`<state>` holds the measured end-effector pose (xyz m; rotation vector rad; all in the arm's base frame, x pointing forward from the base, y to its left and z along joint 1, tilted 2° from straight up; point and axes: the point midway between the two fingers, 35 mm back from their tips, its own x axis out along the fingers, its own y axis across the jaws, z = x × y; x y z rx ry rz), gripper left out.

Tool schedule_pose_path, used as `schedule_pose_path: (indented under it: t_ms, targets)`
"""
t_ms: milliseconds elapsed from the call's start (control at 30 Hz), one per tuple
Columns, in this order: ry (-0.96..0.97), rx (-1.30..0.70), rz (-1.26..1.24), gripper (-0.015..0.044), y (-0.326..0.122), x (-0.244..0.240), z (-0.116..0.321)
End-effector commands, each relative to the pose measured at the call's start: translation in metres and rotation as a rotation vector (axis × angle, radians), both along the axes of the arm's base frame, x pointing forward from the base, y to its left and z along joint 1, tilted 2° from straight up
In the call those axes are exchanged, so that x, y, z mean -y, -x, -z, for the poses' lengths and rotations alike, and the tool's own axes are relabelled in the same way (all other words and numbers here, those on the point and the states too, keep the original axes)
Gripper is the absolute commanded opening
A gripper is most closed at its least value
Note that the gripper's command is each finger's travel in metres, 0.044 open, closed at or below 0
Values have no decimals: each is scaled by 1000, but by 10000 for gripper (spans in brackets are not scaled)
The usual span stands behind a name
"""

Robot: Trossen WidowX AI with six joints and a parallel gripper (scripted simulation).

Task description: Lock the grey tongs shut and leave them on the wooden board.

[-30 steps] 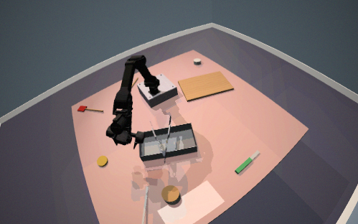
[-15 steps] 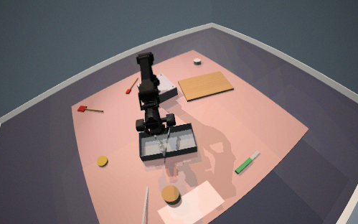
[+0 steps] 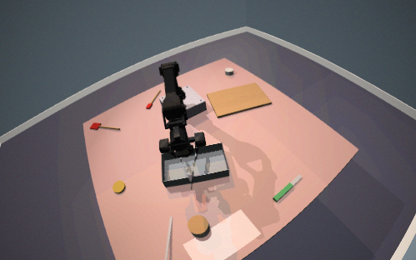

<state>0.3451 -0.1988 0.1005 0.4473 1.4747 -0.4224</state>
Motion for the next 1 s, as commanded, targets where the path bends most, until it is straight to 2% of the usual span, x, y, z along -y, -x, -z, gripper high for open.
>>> schedule_pose_path:
  t_ms: [0, 967]
  targets:
    - [-4, 5, 4, 440, -3, 0, 5]
    - [-4, 6, 4, 440, -8, 0, 52]
